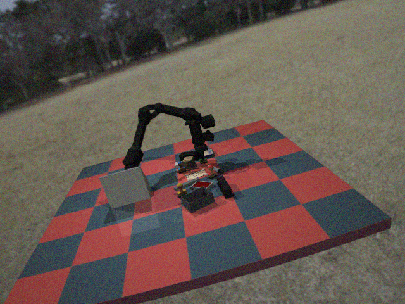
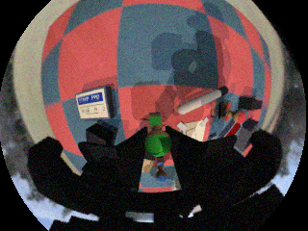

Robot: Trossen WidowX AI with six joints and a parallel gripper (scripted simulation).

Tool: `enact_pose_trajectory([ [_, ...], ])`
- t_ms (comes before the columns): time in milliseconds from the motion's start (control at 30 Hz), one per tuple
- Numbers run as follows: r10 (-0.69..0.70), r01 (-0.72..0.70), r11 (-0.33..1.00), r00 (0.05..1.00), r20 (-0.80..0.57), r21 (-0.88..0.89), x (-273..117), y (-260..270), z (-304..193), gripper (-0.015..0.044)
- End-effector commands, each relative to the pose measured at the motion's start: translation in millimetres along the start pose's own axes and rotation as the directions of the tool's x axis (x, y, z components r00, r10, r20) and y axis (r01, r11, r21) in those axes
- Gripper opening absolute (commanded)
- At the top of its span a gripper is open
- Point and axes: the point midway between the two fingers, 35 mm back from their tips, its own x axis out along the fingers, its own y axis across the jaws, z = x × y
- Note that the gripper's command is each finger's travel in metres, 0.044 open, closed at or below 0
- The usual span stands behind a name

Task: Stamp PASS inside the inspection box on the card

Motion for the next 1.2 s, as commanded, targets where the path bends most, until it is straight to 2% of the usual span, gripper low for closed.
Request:
enact_pose_trajectory([
  [0, -0.005, 0.005, 1.0, 1.0, 0.001, -0.004, -2.5, -0.4, 0.4, 0.0],
  [1167, -0.011, 0.011, 1.0, 1.0, 0.001, -0.004, -19.4, -0.7, 0.8, 0.0],
])
